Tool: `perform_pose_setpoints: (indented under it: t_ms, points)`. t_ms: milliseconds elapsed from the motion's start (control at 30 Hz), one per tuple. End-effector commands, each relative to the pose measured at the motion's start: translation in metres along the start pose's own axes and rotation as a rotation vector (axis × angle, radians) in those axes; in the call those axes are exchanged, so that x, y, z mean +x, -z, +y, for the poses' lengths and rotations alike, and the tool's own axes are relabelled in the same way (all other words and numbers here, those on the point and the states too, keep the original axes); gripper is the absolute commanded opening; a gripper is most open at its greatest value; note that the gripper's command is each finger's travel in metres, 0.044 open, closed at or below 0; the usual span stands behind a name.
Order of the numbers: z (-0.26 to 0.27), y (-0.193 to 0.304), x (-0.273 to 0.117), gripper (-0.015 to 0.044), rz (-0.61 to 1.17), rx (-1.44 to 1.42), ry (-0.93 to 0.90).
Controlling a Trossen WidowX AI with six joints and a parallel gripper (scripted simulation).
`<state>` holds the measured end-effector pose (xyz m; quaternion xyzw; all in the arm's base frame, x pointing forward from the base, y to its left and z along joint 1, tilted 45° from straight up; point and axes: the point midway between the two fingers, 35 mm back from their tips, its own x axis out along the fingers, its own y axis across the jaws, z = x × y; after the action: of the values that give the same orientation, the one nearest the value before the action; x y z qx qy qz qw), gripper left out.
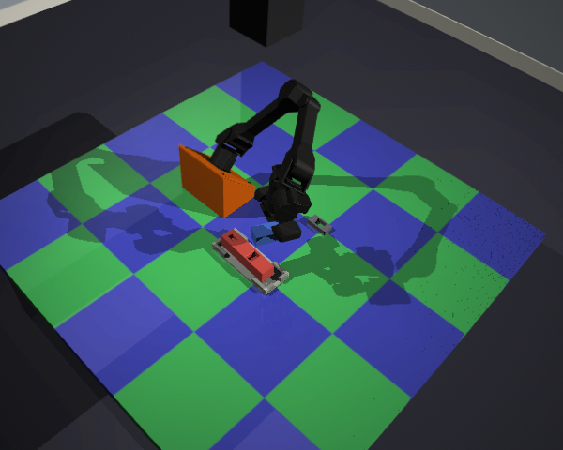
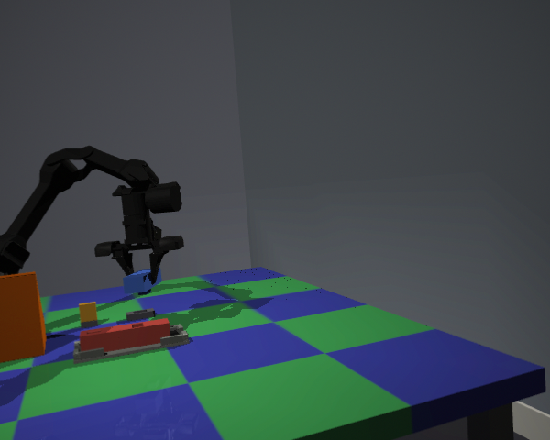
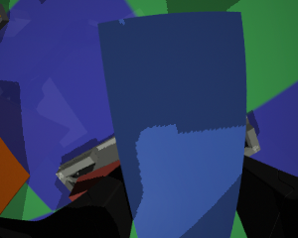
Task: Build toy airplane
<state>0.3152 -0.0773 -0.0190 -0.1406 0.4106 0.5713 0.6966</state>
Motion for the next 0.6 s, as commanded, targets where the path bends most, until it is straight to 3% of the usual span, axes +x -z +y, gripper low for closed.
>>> perform_pose_setpoints:
  t_ms: [0,567]
  points:
    - [0.000,0.016,0.006,0.0000,-0.002,-0.071,-0.009]
    - [0.001,0.064,0.020,0.0000,-0.015,-0.367,-0.012]
